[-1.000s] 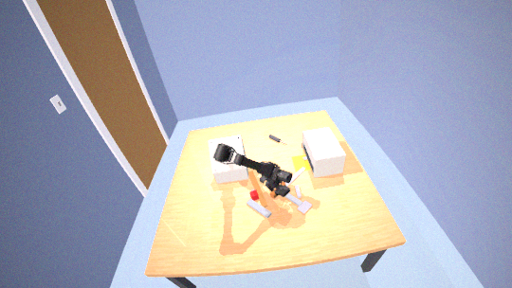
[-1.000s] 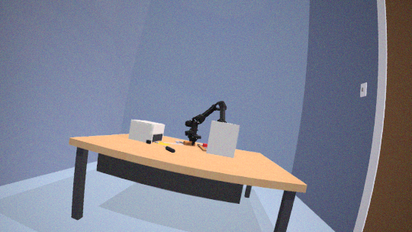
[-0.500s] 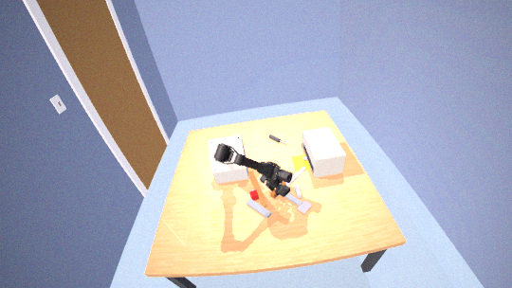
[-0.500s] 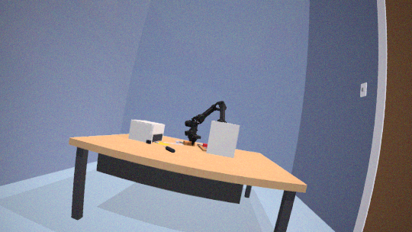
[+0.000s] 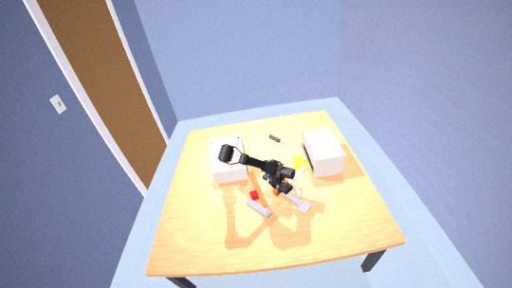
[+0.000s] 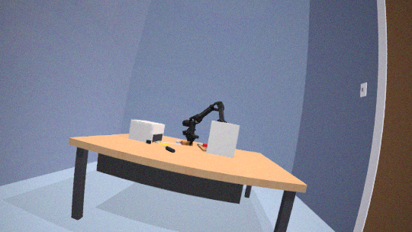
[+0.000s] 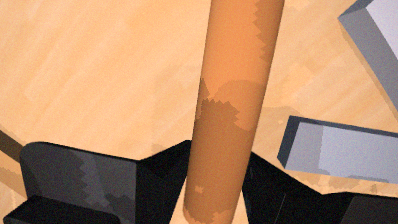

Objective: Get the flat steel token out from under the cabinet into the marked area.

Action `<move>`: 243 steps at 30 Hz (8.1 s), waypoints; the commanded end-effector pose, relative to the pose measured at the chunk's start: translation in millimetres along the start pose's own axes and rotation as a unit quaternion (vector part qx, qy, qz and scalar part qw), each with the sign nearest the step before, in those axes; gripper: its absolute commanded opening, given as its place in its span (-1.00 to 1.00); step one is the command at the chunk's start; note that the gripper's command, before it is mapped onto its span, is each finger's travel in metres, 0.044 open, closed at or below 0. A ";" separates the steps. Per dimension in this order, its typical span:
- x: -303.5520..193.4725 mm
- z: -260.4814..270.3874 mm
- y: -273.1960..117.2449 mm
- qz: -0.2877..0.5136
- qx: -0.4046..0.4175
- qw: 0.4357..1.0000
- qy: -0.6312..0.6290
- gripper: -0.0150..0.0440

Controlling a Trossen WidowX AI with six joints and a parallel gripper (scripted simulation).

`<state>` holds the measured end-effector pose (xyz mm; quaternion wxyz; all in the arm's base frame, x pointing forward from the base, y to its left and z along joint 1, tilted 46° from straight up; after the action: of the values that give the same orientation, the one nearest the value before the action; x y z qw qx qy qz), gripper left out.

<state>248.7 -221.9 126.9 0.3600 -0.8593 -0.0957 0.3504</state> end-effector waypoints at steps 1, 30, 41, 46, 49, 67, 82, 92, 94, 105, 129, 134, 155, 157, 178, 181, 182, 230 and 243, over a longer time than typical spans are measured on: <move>8.5 -2.2 -0.1 -0.002 -0.001 1.000 0.001 -0.49; 52.8 -9.3 -0.3 -0.003 0.000 1.000 0.001 -0.49; 69.4 -12.2 -0.4 -0.004 0.000 1.000 0.001 -0.49; 76.9 -13.5 -0.5 -0.004 0.000 1.000 0.001 -0.49; 81.4 -14.3 -0.6 -0.004 0.000 1.000 0.002 -0.49; 107.8 -19.0 -0.9 -0.004 -0.001 1.000 0.002 -0.49; 116.7 -13.9 -0.3 -0.004 -0.001 1.000 0.002 -0.49; 118.3 -4.5 0.1 -0.004 0.000 1.000 0.002 -0.49; 118.3 -4.5 0.0 -0.004 0.000 1.000 0.002 -0.49; 116.8 -4.6 0.1 -0.004 0.000 1.000 0.002 -0.49; 82.5 -2.5 0.2 -0.004 0.000 1.000 0.001 -0.49; 75.2 -1.9 0.2 -0.004 0.000 1.000 0.001 -0.49; 43.4 0.5 0.5 -0.003 0.000 1.000 0.001 -0.49; 40.3 0.7 0.5 -0.003 0.000 1.000 0.001 -0.49; 6.8 2.9 0.7 -0.003 -0.001 1.000 0.001 -0.49; 2.1 2.9 0.7 -0.002 -0.001 1.000 0.001 -0.49; 0.4 2.9 0.7 -0.002 -0.001 1.000 0.001 -0.49; 24.1 31.8 -22.3 -0.003 0.000 1.000 0.002 -0.49; 39.5 48.2 -22.4 -0.004 0.001 1.000 0.002 -0.49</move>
<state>246.0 -169.4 101.6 0.3631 -0.8589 -0.0921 0.3493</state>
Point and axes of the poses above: the point midway between the two fingers, 35 mm back from their tips, its own y axis out along the fingers, its own z axis across the jaws, x = y × z, the point moved 8 cm from there along -y, back along the fingers, and after that the axes turned 10 degrees about -y, right-handed, at the moved point
